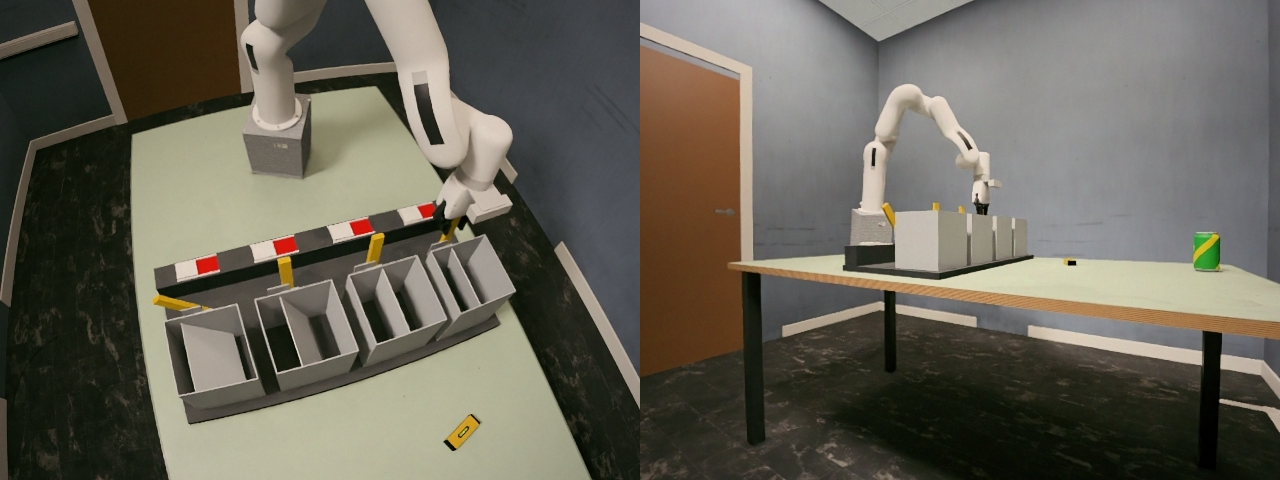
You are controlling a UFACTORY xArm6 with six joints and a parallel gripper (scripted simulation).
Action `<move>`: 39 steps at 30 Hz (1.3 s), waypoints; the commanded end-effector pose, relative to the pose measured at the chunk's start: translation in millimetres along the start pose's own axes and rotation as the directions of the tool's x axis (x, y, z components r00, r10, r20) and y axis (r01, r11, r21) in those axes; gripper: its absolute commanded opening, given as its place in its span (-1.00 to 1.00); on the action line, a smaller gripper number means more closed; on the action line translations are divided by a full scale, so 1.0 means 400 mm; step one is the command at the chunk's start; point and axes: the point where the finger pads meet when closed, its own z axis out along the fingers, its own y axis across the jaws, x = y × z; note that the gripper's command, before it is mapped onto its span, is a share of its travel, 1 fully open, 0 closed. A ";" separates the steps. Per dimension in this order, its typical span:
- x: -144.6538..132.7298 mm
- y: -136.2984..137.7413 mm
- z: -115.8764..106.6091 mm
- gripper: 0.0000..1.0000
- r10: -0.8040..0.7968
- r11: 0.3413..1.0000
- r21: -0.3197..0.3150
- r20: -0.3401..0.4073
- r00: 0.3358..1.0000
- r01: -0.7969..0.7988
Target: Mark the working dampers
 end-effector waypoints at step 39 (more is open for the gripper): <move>0.189 -0.013 -0.222 -0.22 0.000 1.000 -0.020 -0.004 1.000 0.000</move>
